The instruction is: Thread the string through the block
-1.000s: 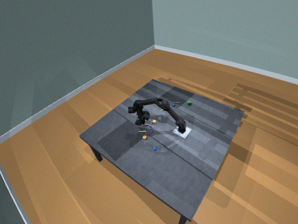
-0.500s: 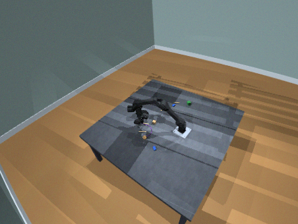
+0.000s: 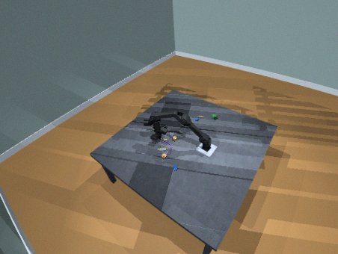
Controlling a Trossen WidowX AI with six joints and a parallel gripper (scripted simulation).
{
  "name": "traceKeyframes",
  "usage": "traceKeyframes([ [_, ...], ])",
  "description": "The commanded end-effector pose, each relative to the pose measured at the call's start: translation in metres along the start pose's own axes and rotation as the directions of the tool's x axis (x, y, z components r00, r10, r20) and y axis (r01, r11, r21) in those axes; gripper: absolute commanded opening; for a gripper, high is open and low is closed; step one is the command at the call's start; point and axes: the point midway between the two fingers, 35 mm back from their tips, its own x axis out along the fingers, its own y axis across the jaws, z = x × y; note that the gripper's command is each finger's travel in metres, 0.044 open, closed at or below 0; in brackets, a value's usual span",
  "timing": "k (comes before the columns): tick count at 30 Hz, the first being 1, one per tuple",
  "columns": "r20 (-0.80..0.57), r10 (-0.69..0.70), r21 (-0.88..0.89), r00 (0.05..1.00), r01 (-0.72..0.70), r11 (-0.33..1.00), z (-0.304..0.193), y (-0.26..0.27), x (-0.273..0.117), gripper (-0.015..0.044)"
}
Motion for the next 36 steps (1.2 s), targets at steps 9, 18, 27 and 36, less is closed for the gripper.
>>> traceKeyframes([
  [9,-0.027,0.006,-0.008,1.000,-0.006,1.000,-0.015,0.008,0.001,0.0000],
  [18,-0.048,0.008,-0.009,0.999,-0.008,1.000,-0.025,0.013,-0.001,0.0000],
  [27,-0.069,0.011,-0.009,0.998,-0.011,1.000,-0.034,0.019,-0.002,0.0000],
  [36,-0.091,0.014,-0.009,0.996,-0.015,1.000,-0.043,0.025,-0.003,0.0000],
])
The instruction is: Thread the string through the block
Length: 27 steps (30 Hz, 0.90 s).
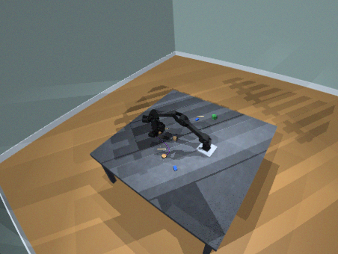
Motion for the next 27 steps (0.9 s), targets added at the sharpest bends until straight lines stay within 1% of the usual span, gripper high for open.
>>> traceKeyframes([
  [1,-0.008,0.006,-0.007,1.000,-0.006,1.000,-0.006,0.004,0.002,0.0000],
  [21,-0.049,0.010,-0.015,0.999,-0.011,1.000,-0.023,0.017,0.002,0.0000],
  [24,-0.049,0.010,0.026,0.999,-0.009,1.000,-0.023,0.017,0.002,0.0000],
  [27,-0.049,0.010,0.115,0.999,-0.004,0.993,-0.023,0.018,0.003,0.0000],
])
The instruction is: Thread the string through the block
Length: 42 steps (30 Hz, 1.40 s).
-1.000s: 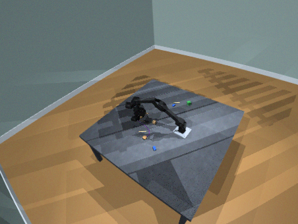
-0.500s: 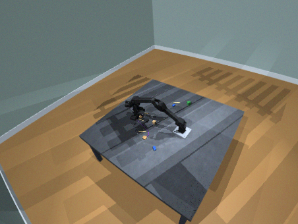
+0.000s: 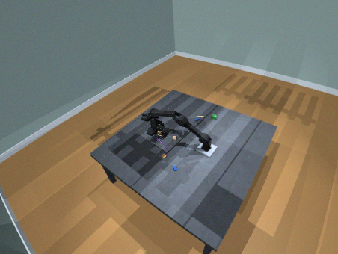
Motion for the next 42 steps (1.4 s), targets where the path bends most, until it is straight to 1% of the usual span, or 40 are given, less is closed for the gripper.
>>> traceKeyframes([
  [1,0.001,0.005,0.106,1.000,-0.005,0.994,-0.0005,0.0018,0.0026,0.0000],
  [10,0.001,0.005,0.371,1.000,-0.005,0.929,-0.0001,0.0039,0.0044,0.0000],
  [20,0.001,0.005,0.632,1.000,-0.005,0.775,0.0005,0.0062,0.0065,0.0000],
  [31,0.001,0.005,0.851,1.000,-0.004,0.525,0.0012,0.0087,0.0087,0.0000],
  [42,0.001,0.005,0.976,1.000,-0.002,0.217,0.0019,0.0113,0.0110,0.0000],
])
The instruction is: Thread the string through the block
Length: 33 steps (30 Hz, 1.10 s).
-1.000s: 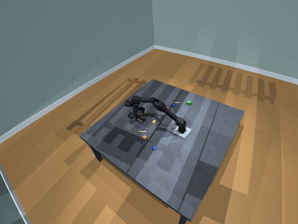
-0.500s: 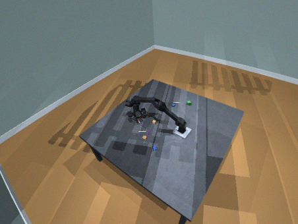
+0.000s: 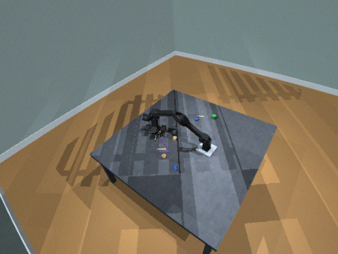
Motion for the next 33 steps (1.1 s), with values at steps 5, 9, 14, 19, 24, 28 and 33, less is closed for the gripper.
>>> traceKeyframes([
  [5,-0.003,0.004,0.260,1.000,-0.003,0.965,-0.0021,0.0022,0.0027,0.0000],
  [9,-0.003,0.004,0.376,1.000,-0.002,0.927,-0.0029,0.0028,0.0035,0.0000],
  [14,-0.003,0.004,0.512,1.000,-0.002,0.859,-0.0038,0.0035,0.0045,0.0000],
  [19,-0.004,0.004,0.636,1.000,-0.001,0.772,-0.0048,0.0043,0.0056,0.0000],
  [24,-0.004,0.004,0.745,1.000,0.000,0.667,-0.0057,0.0051,0.0066,0.0000],
  [28,-0.004,0.004,0.821,1.000,0.001,0.571,-0.0065,0.0057,0.0075,0.0000],
  [33,-0.004,0.004,0.898,1.000,0.002,0.441,-0.0074,0.0066,0.0085,0.0000],
])
